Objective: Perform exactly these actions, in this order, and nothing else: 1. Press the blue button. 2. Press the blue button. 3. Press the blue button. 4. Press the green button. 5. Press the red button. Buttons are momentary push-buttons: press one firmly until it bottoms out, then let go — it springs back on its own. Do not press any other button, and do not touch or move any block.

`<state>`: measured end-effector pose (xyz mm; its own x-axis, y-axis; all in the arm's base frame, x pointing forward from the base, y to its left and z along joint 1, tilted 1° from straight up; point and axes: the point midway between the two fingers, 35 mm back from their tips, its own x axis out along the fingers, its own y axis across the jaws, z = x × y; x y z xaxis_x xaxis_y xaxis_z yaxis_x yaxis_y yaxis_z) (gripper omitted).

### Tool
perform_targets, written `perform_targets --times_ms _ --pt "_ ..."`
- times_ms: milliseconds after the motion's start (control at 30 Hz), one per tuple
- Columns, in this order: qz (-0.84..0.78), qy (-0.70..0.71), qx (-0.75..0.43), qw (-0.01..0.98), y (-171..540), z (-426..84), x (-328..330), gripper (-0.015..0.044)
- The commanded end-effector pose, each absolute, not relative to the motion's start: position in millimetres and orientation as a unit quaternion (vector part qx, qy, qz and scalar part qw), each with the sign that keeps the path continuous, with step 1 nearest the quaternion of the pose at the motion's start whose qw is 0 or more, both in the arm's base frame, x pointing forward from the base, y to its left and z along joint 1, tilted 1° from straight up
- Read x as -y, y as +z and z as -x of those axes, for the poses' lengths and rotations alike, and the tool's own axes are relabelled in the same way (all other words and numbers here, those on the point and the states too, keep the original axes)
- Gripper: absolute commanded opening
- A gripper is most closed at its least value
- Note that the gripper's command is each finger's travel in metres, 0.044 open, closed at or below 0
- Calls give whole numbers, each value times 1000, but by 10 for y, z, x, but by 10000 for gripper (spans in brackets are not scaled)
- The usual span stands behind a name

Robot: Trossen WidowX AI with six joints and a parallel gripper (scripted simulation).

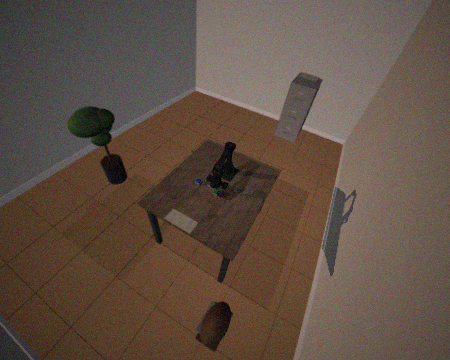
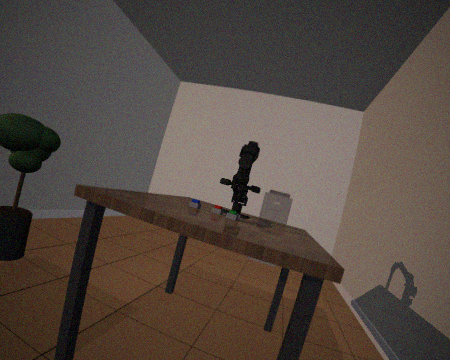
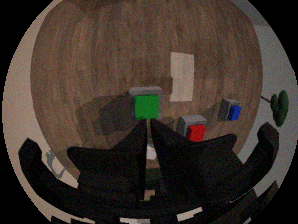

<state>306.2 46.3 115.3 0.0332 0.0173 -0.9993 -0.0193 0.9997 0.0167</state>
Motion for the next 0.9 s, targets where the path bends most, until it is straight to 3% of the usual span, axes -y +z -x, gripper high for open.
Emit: perform_targets --times_ms 0,867 --pt "-1 10 -695 719 1035 -3057 -462 20" --pt "-1 10 -695 719 693 -3067 -467 20"
